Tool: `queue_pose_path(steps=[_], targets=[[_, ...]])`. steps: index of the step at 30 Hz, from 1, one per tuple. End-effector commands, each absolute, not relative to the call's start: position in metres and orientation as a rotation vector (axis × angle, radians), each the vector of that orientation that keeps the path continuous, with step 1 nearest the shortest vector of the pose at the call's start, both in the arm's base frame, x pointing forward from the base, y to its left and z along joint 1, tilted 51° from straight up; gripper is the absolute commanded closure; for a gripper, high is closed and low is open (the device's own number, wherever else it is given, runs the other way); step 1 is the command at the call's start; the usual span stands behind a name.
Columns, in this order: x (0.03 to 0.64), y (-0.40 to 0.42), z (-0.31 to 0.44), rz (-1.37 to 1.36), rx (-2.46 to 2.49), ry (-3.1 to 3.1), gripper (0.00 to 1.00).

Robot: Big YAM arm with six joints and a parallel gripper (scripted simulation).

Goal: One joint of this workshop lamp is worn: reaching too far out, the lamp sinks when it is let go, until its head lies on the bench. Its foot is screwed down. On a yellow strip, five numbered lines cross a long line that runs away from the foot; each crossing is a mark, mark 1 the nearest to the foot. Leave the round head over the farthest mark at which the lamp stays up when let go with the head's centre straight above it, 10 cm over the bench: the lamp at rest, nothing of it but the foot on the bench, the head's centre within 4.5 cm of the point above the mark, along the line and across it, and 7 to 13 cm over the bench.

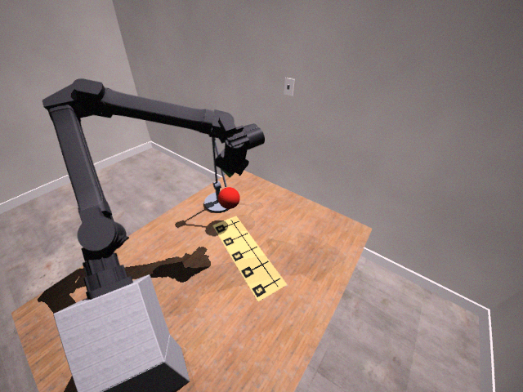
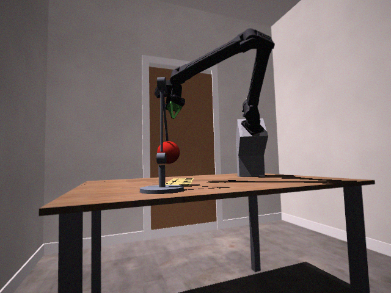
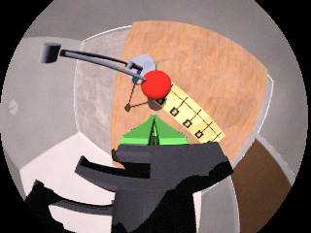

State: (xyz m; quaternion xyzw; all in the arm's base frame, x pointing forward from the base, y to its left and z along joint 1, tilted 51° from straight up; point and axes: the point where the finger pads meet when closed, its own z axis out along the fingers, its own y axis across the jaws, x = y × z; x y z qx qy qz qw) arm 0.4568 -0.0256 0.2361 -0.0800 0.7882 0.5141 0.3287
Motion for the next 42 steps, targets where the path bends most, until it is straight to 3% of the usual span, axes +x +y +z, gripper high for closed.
queue_pose_path(steps=[1, 22, 23, 42], targets=[[0.458, -0.028, 0.243, 1.353, -0.193, 2.062, 1.0], [0.456, -0.027, 0.237, 1.343, -0.205, 2.061, 1.0], [0.456, -0.027, 0.237, 1.343, -0.205, 2.061, 0.0], [0.448, -0.04, 0.232, 1.348, -0.2, 2.064, 0.0]])
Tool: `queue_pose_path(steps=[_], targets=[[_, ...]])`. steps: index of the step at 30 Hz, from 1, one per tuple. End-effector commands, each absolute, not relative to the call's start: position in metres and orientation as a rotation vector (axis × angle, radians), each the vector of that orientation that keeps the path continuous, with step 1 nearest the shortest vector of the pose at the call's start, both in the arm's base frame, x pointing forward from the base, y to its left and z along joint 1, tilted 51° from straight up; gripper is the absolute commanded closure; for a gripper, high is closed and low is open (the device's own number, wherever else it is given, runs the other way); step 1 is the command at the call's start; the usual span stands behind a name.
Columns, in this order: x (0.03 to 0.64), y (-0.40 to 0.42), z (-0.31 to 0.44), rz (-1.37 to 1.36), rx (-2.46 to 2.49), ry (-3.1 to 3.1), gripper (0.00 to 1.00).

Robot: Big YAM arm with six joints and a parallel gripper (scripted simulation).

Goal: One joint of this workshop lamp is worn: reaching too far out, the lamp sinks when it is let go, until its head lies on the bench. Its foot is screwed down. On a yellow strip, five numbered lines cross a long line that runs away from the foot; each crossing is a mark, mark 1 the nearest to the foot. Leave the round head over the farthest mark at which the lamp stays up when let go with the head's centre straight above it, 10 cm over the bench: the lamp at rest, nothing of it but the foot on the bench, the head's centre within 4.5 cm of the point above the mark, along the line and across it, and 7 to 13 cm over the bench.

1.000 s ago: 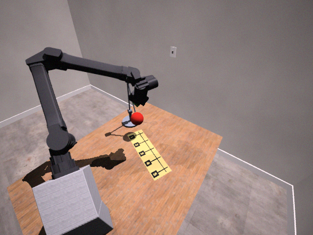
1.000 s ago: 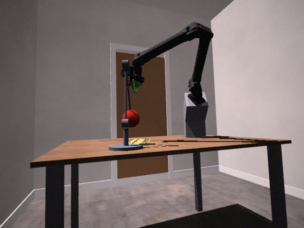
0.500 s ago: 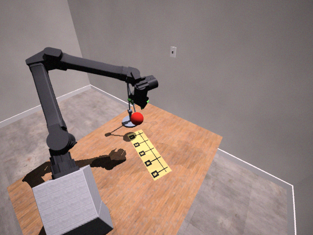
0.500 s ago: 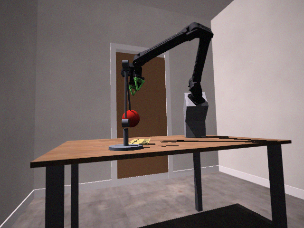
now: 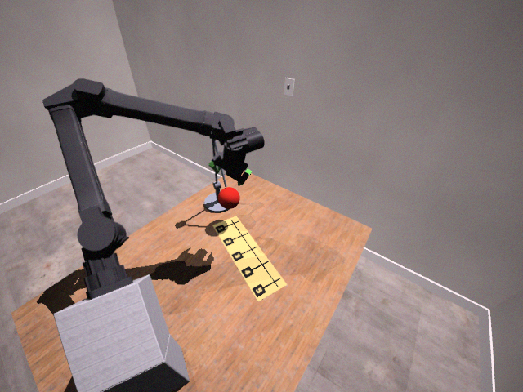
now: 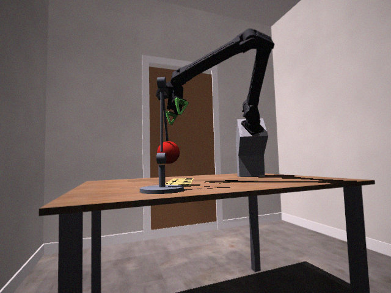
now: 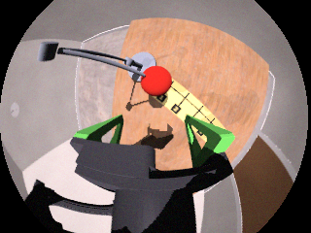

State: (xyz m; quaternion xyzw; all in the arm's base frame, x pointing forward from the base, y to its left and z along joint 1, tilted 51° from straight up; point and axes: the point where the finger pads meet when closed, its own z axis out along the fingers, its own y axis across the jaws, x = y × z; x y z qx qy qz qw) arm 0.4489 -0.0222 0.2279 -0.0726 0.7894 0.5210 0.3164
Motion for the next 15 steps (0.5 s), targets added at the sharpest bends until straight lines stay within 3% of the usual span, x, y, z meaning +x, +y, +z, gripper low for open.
queue_pose_path(steps=[1, 15], targets=[[0.446, -0.045, 0.231, 1.348, -0.2, 2.065, 0.0], [0.423, -0.095, 0.219, 1.356, -0.185, 2.07, 0.0]])
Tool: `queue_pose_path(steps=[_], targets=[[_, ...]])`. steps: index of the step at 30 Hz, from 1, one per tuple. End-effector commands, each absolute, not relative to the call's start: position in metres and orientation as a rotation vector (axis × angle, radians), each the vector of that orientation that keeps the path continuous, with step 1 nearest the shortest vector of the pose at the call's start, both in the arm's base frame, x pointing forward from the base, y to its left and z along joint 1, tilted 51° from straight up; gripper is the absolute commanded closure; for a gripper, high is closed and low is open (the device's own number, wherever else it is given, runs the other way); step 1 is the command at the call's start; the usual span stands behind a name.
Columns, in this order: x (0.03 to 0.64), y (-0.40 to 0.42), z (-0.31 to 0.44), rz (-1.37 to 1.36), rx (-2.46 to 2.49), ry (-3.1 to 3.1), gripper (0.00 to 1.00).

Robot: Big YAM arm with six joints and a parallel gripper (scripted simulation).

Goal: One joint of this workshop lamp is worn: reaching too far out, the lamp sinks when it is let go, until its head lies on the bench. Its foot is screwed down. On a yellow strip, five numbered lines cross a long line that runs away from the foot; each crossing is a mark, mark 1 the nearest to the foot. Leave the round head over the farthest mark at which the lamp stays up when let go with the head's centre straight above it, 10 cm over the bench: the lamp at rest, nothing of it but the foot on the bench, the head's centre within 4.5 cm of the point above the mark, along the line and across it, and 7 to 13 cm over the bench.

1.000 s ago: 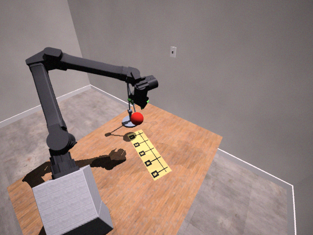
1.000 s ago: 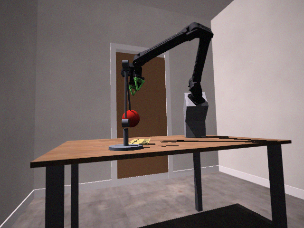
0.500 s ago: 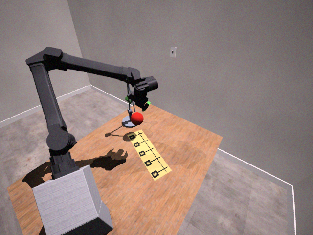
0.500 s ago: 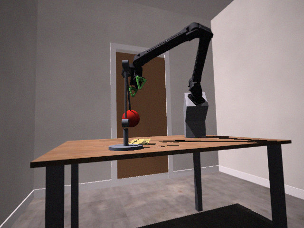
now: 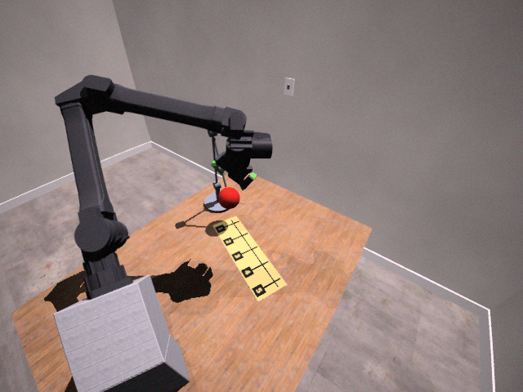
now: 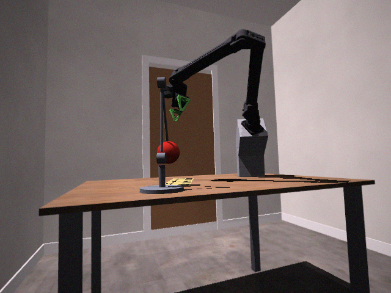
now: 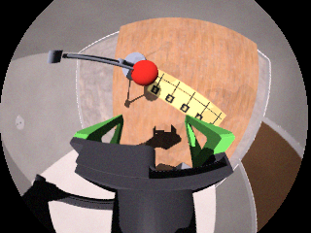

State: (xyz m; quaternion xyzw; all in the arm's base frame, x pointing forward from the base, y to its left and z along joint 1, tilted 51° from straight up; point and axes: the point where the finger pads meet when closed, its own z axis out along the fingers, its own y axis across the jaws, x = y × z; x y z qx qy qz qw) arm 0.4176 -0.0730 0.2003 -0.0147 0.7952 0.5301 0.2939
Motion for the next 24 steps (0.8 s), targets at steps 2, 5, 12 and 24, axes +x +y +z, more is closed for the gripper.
queue_pose_path(steps=[2, 5, 12, 24], targets=[[0.422, -0.098, 0.219, 1.362, -0.165, 2.077, 0.0], [0.42, -0.103, 0.218, 1.372, -0.135, 2.086, 0.0], [0.416, -0.114, 0.216, 1.394, -0.063, 2.107, 0.0], [0.414, -0.117, 0.216, 1.422, -0.022, 2.123, 0.0]])
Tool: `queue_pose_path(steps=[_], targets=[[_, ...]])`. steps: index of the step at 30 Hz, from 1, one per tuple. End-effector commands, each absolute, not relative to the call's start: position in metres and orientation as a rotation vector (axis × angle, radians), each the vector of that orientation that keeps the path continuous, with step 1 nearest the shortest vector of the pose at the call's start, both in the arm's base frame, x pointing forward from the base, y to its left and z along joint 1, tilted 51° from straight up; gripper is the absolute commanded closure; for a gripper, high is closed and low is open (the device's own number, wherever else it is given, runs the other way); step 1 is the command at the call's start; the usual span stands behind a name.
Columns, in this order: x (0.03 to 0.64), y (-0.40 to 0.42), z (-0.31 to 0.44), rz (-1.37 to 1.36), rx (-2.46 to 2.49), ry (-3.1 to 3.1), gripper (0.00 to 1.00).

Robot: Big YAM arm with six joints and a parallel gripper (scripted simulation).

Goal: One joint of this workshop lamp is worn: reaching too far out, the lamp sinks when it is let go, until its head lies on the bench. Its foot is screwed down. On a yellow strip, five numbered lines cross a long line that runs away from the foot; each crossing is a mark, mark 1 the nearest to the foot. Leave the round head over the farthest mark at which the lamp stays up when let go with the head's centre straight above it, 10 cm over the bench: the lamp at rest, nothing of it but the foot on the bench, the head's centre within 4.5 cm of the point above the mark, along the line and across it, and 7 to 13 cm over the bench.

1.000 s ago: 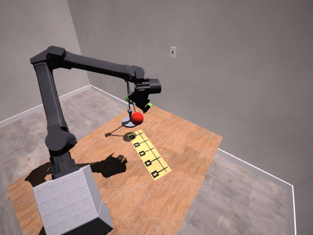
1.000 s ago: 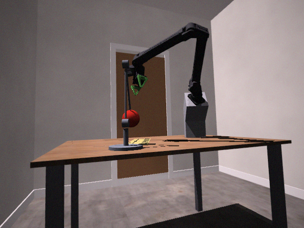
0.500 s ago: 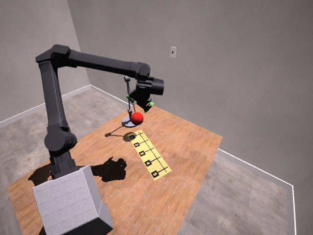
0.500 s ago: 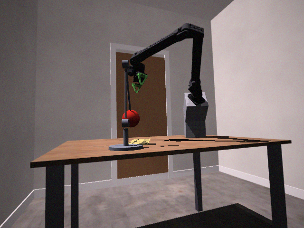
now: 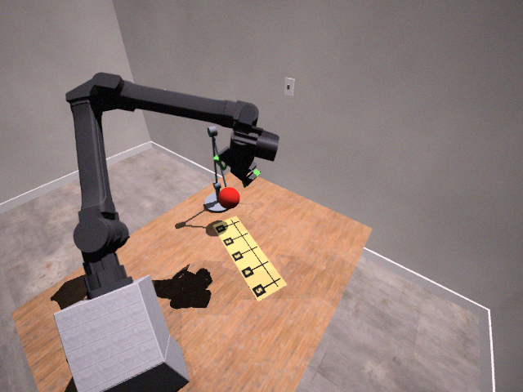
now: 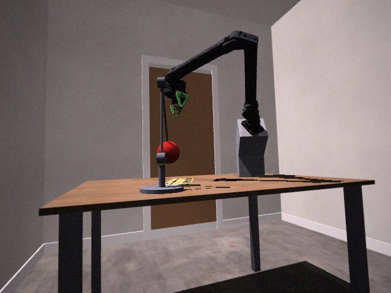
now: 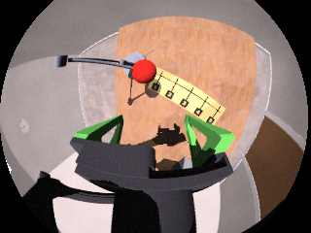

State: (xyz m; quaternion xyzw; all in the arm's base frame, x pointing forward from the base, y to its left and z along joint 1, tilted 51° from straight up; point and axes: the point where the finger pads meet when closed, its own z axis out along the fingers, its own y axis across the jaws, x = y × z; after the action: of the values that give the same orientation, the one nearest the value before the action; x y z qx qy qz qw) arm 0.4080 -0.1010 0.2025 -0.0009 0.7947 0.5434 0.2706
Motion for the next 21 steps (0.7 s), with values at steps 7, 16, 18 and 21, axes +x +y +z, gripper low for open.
queue_pose_path(steps=[7, 16, 18, 21], targets=[[0.4142, -0.1166, 0.2156, 1.441, -0.004, 2.133, 0.0], [0.4142, -0.1166, 0.2156, 1.456, 0.003, 2.139, 0.0], [0.4142, -0.1166, 0.2156, 1.46, 0.005, 2.141, 0.0], [0.4142, -0.1166, 0.2156, 1.466, 0.008, 2.143, 0.0]])
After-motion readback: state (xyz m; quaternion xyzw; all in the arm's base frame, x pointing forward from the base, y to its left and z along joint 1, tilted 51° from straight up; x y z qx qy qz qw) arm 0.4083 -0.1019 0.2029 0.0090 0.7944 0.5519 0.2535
